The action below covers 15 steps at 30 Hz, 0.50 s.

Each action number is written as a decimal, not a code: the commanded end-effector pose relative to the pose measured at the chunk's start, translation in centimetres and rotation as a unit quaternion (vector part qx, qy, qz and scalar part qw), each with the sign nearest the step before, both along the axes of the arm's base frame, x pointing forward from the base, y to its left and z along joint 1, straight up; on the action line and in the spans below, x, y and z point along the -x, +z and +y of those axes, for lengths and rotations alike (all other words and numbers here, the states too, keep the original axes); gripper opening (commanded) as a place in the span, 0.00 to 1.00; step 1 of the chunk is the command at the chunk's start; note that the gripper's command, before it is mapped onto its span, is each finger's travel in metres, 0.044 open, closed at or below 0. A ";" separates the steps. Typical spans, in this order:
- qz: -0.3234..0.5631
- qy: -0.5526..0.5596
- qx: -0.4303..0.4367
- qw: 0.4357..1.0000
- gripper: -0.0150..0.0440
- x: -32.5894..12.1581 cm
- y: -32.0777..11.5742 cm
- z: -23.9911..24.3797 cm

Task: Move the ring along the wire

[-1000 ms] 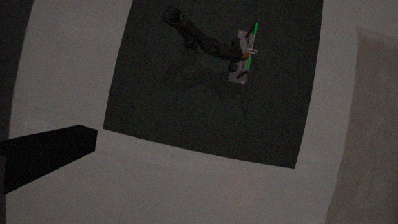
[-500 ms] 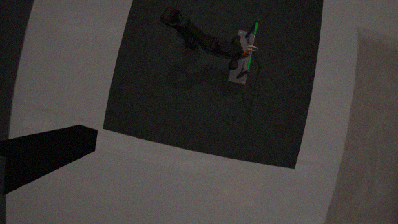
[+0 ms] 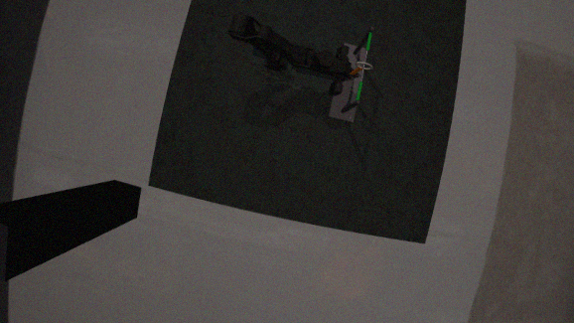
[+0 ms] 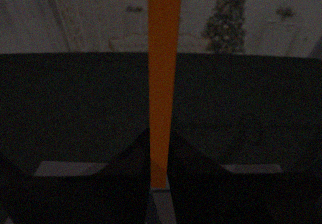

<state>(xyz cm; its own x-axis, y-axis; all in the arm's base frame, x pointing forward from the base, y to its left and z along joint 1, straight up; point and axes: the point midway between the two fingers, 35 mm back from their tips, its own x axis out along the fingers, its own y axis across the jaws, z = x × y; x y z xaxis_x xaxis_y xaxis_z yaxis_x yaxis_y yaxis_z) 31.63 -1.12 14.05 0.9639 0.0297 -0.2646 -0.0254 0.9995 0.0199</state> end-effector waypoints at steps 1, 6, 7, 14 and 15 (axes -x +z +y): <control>-0.007 -0.008 -0.007 1.000 0.00 0.0 0.4 0.6; -0.007 -0.013 -0.013 1.000 0.00 -0.1 0.4 1.2; -0.007 -0.013 -0.013 1.000 0.00 -0.1 0.4 1.3; -0.007 -0.011 -0.015 1.000 0.00 -0.1 0.4 2.1; -0.007 -0.011 -0.015 1.000 0.00 -0.2 0.4 2.2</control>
<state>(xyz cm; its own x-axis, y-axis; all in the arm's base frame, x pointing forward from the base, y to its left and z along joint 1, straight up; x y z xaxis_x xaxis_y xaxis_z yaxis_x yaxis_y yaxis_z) 31.72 0.81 14.32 0.9665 0.0180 -0.2559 -0.0063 0.9989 0.0463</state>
